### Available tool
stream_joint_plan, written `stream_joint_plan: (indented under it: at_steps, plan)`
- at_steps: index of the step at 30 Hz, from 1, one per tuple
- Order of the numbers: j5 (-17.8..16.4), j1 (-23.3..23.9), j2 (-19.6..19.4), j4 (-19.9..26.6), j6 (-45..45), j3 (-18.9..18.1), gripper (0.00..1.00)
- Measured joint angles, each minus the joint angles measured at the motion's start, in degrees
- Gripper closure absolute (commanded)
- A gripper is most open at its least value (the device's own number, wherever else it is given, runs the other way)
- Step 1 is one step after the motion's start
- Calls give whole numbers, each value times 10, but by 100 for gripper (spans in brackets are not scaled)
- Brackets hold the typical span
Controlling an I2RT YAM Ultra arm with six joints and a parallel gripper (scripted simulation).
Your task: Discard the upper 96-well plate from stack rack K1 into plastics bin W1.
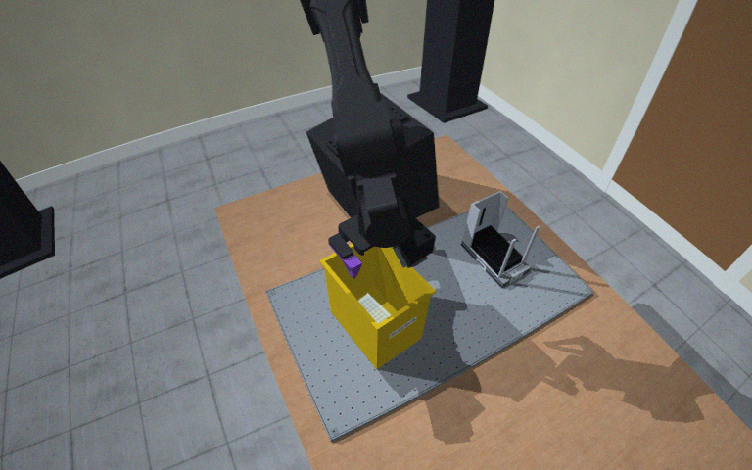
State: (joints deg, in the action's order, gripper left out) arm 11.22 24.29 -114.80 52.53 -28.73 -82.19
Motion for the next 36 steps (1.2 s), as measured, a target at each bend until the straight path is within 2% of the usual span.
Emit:
stream_joint_plan:
  at_steps: [36]
  plan:
    - [0, -1, 1, 10, 1, -4, 0]
